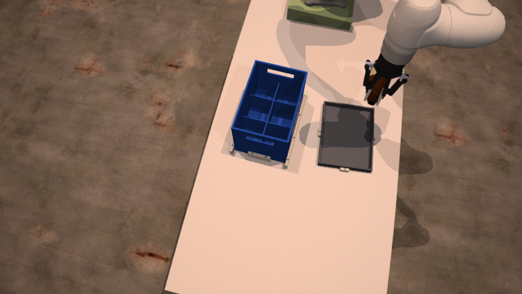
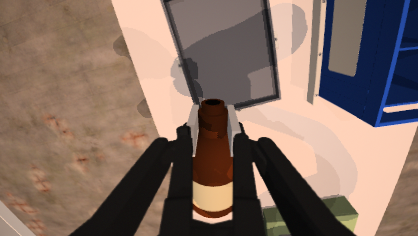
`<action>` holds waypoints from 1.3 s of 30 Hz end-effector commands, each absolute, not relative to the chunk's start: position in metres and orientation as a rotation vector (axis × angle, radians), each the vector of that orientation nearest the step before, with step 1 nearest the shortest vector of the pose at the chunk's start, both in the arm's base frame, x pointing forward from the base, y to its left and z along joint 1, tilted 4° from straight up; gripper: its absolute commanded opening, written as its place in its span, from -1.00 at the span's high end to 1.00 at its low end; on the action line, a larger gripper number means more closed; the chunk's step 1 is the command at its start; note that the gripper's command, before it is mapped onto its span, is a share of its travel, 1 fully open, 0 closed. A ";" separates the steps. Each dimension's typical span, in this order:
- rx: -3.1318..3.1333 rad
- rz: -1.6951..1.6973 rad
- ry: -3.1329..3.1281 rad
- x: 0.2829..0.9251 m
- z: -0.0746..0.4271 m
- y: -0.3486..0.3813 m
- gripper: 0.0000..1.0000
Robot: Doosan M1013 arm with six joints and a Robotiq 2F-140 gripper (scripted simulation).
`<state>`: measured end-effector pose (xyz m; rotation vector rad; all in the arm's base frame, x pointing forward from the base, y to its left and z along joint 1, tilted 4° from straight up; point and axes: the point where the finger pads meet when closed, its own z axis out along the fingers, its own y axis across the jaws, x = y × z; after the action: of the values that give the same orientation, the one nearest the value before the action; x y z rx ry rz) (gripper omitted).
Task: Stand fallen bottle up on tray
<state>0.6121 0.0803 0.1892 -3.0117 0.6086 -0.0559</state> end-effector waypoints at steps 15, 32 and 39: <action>-3.011 -0.056 0.609 0.612 0.189 0.080 0.80; -2.997 -0.054 0.672 0.612 0.189 0.080 0.80; -2.970 -0.050 0.779 0.612 0.189 0.080 0.80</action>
<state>0.6121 0.0802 0.1892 -2.9779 0.7491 -0.0507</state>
